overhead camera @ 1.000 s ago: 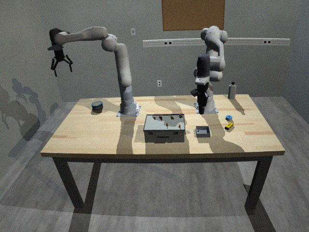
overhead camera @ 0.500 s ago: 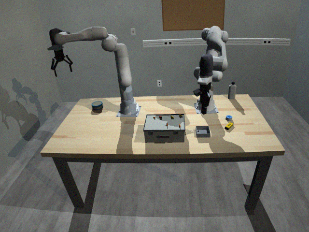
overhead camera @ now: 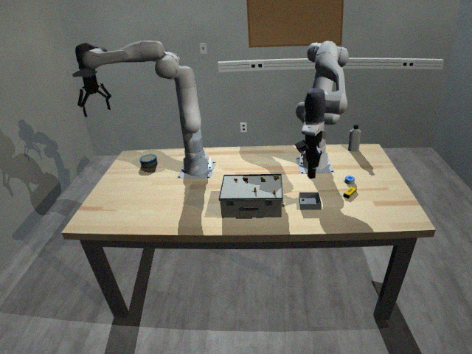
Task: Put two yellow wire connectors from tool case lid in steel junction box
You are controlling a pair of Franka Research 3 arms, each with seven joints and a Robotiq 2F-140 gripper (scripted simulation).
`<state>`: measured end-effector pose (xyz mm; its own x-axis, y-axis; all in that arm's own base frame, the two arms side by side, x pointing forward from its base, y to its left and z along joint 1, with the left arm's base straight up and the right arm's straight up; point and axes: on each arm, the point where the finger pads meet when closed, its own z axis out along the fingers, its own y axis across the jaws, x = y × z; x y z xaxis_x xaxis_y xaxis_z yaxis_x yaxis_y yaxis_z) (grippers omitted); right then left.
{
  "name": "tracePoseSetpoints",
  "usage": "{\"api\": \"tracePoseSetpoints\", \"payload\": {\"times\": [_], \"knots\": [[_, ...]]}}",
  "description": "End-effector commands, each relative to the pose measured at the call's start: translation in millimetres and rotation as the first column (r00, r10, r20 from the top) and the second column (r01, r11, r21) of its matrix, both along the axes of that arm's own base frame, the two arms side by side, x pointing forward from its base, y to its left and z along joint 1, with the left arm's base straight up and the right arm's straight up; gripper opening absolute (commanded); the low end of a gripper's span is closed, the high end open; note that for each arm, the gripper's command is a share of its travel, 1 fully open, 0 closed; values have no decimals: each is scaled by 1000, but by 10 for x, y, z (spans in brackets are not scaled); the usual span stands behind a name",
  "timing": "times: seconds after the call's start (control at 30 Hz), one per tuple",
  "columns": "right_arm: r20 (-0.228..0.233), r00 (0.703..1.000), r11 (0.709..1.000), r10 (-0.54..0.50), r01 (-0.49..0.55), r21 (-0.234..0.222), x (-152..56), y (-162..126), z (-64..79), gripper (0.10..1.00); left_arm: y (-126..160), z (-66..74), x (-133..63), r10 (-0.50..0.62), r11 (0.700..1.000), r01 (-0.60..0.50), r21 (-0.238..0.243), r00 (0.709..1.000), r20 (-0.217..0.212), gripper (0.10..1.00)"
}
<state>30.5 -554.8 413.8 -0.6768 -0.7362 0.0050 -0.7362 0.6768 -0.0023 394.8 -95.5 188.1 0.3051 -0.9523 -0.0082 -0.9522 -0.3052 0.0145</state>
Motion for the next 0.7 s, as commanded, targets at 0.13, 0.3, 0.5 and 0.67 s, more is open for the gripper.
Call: {"api": "tracePoseSetpoints", "payload": {"times": [0.13,0.3,0.5,0.67], "knots": [[0,1000,1000,0,0,0,0,0,1,1000,-16,-657,62,-13,1000,13,-3,1000,16,148],[0,1000,1000,0,0,0,0,0,1,1000,-16,-883,62,-13,1000,13,-3,1000,16,148],[0,1000,1000,0,0,0,0,0,1,1000,-16,-1118,62,-13,1000,13,-3,1000,16,148],[0,1000,1000,0,0,0,0,0,1,1000,-16,-1141,62,-13,1000,13,-3,1000,16,148]]}}
